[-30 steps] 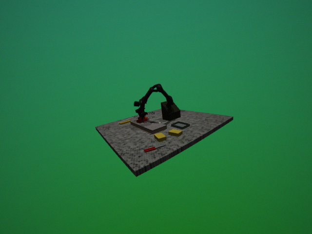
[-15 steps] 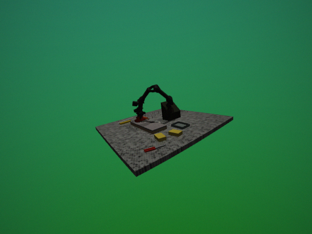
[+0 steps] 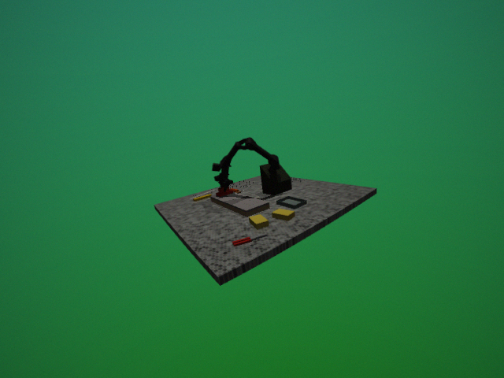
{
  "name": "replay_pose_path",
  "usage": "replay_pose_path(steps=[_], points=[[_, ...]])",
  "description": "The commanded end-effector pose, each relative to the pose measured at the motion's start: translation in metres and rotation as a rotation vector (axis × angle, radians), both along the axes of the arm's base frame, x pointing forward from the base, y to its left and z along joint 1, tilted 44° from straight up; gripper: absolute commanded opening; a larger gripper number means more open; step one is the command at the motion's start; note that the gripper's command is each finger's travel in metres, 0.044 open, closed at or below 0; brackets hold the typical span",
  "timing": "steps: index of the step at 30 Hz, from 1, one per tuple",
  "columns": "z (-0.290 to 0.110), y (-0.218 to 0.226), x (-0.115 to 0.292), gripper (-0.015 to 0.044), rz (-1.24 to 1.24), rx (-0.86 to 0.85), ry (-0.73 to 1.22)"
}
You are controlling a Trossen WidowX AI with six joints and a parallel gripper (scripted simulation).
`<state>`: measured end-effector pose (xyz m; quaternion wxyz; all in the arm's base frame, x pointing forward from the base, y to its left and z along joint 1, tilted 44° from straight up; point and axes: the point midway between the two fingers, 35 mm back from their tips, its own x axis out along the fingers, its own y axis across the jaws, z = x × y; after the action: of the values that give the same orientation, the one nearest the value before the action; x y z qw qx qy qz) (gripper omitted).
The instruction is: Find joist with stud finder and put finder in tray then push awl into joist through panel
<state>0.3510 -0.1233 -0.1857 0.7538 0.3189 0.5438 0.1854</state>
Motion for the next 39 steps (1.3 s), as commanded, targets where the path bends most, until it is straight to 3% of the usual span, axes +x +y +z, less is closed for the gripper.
replay_pose_path(steps=[1, 7, 21, 27, 39], points=[[0.001, 0.001, 0.0, 0.0, 0.0, 0.001, -0.001], [0.008, -0.008, 0.001, 0.0, 0.0, -0.001, -0.001], [0.07, -0.072, -0.007, 0.0, 0.004, -0.007, 0.001], [0.079, -0.065, -0.001, 0.0, 0.026, -0.019, -0.012], [0.136, -0.008, 0.034, 0.0, 0.185, -0.099, -0.111]])
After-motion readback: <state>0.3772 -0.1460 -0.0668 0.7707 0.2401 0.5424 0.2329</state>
